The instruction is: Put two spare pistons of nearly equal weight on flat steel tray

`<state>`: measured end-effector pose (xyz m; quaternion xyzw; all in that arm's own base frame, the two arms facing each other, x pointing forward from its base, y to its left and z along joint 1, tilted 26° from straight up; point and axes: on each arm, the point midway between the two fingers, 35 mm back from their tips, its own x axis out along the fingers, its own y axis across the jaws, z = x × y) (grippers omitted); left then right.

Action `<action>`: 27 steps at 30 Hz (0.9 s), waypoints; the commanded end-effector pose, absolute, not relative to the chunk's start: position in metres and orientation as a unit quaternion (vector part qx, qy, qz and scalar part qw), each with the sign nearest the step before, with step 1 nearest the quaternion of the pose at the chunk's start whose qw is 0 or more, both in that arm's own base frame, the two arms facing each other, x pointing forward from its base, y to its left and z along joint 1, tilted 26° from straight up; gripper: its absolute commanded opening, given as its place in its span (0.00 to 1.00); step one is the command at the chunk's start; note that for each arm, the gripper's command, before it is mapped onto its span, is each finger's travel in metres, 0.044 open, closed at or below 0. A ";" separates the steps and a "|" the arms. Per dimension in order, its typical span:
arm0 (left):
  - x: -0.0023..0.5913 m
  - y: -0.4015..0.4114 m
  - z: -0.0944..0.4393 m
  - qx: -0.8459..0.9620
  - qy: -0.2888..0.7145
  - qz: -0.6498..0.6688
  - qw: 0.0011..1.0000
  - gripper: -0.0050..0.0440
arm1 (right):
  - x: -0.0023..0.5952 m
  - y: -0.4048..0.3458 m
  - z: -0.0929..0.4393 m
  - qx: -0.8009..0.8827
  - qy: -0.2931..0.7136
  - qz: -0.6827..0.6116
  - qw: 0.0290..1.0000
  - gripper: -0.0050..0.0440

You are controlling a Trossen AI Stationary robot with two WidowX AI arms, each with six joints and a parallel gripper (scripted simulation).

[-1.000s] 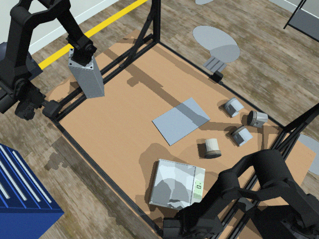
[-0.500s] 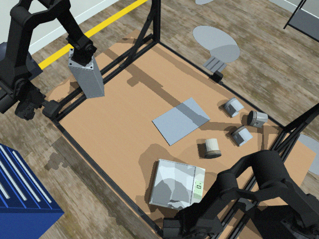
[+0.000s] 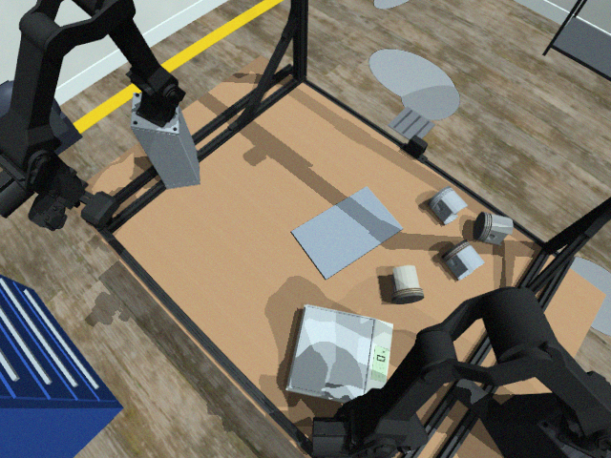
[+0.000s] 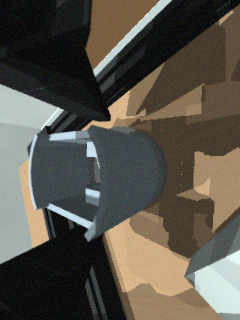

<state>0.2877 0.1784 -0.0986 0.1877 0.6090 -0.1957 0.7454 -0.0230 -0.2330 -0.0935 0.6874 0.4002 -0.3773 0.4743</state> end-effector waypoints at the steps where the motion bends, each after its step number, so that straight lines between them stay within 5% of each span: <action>1: 0.287 0.180 -0.092 0.188 0.609 -0.193 0.746 0.87 | -0.023 -0.233 -0.093 0.688 0.400 -0.376 0.475 1.00; 27: 0.280 0.182 -0.052 0.188 0.609 -0.193 0.746 0.87 | -0.023 -0.233 -0.093 0.688 0.400 -0.376 0.475 1.00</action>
